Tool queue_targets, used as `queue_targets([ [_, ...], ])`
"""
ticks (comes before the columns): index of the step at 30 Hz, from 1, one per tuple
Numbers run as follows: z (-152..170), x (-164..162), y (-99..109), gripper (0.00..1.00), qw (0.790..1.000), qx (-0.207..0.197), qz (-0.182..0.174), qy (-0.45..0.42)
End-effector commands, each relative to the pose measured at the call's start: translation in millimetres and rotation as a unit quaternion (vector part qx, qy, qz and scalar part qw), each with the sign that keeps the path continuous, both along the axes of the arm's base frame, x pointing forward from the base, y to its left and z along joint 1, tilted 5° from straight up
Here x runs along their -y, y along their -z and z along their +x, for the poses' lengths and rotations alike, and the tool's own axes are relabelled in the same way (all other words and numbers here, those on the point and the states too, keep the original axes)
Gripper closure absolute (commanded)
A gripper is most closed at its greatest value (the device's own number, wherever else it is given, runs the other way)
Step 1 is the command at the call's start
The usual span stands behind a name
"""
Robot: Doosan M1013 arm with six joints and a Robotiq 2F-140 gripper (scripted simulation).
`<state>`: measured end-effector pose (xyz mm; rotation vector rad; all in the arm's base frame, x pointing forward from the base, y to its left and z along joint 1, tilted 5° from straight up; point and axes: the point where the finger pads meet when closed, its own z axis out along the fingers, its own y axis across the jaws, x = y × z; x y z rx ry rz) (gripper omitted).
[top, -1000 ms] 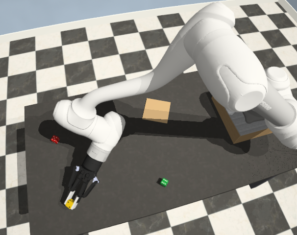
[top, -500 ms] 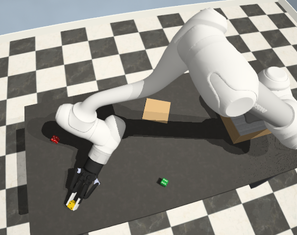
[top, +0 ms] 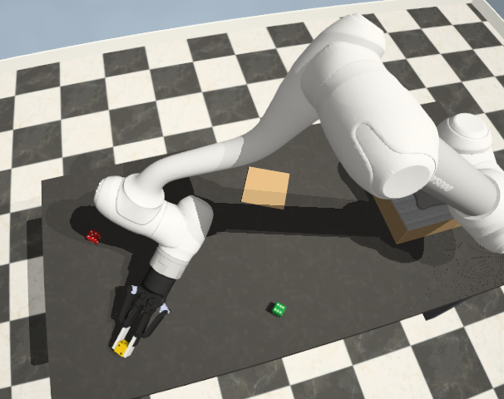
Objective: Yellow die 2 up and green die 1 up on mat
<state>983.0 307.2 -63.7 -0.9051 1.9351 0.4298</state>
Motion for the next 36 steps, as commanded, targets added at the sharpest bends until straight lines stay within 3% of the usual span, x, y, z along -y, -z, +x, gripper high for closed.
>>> queue_targets([
  [1,0.1,-0.1,-0.3,0.76,1.000,0.000,0.000,0.000],
  [36,0.1,0.2,3.4,0.76,1.000,0.000,0.000,0.000],
])
